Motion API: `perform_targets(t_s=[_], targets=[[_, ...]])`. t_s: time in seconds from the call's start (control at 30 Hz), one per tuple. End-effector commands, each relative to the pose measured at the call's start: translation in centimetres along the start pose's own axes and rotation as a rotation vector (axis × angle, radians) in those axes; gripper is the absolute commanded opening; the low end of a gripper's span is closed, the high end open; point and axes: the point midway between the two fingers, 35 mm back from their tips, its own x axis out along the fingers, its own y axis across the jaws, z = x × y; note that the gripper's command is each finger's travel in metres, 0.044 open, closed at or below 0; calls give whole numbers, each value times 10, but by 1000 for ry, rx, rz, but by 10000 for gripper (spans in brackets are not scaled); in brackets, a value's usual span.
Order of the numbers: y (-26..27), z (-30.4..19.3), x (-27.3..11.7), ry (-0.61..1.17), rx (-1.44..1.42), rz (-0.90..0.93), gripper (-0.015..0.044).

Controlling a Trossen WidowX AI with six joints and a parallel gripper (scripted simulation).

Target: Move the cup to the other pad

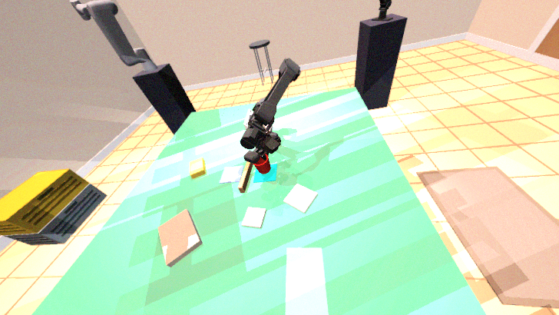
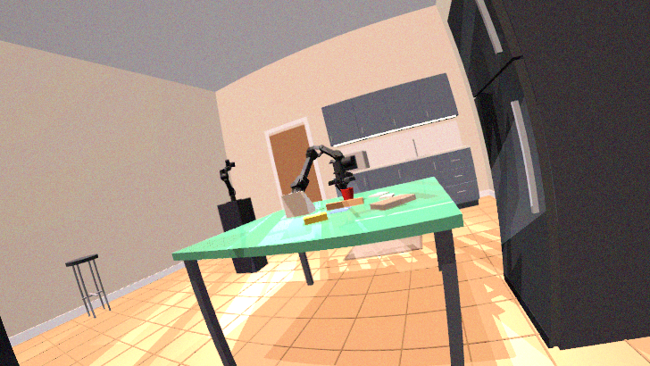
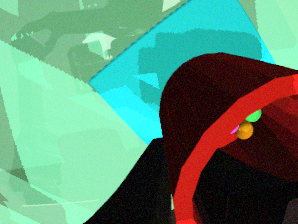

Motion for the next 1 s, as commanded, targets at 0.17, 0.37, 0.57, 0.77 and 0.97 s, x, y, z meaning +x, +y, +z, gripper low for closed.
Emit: perform_targets(t_s=[0.17, 0.37, 0.57, 0.77, 0.97], targets=[[2, -1, 14, -3, 9, 5, 0], [2, -1, 18, -4, 9, 5, 0], [1, 0, 16, -1, 0, 2, 0], [1, 0, 16, -1, 0, 2, 0], [1, 0, 16, -1, 0, 2, 128]])
